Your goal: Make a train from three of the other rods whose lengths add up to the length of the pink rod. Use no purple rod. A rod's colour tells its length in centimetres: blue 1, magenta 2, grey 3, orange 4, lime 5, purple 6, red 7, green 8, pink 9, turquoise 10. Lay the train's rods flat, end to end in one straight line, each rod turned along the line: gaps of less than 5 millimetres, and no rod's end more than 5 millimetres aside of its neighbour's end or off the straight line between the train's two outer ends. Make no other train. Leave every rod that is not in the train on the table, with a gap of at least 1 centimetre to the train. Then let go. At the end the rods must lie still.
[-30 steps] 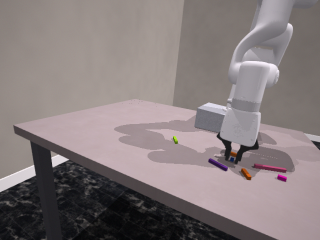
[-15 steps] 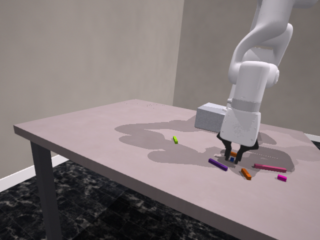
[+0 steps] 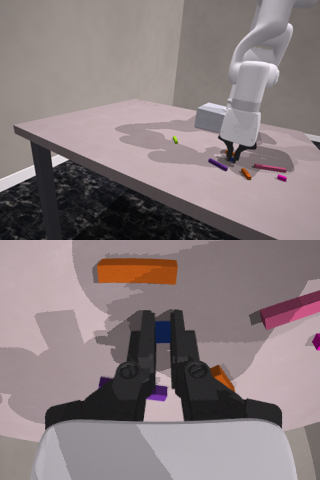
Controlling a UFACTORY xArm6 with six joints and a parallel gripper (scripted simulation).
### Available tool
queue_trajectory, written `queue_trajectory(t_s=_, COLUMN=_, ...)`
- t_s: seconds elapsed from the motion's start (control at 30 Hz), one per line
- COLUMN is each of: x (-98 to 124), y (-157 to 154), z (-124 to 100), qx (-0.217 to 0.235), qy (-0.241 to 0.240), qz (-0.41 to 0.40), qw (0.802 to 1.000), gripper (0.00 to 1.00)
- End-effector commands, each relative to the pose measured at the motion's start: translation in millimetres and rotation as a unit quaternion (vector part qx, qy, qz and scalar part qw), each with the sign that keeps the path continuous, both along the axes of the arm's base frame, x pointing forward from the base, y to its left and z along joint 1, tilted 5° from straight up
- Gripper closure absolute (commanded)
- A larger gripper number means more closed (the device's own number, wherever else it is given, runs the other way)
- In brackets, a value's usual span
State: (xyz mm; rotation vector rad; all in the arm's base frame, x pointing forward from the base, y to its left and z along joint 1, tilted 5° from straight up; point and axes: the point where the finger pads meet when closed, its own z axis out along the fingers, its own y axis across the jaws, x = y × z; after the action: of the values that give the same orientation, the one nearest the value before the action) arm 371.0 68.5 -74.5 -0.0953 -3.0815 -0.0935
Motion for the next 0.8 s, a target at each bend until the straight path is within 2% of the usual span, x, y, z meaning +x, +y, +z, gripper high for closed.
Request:
queue_trajectory(t_s=0.0, x=1.5, y=0.2, z=0.9, qx=0.000, qy=-0.002, qz=0.000, qw=1.000, gripper=0.96)
queue_trajectory(t_s=0.63, x=1.5, y=0.2, z=1.0, qx=0.000, qy=-0.002, qz=0.000, qw=1.000, gripper=0.96)
queue_trajectory(t_s=0.77, x=1.8, y=-0.2, z=6.9, qx=0.000, qy=-0.002, qz=0.000, qw=1.000, gripper=0.96)
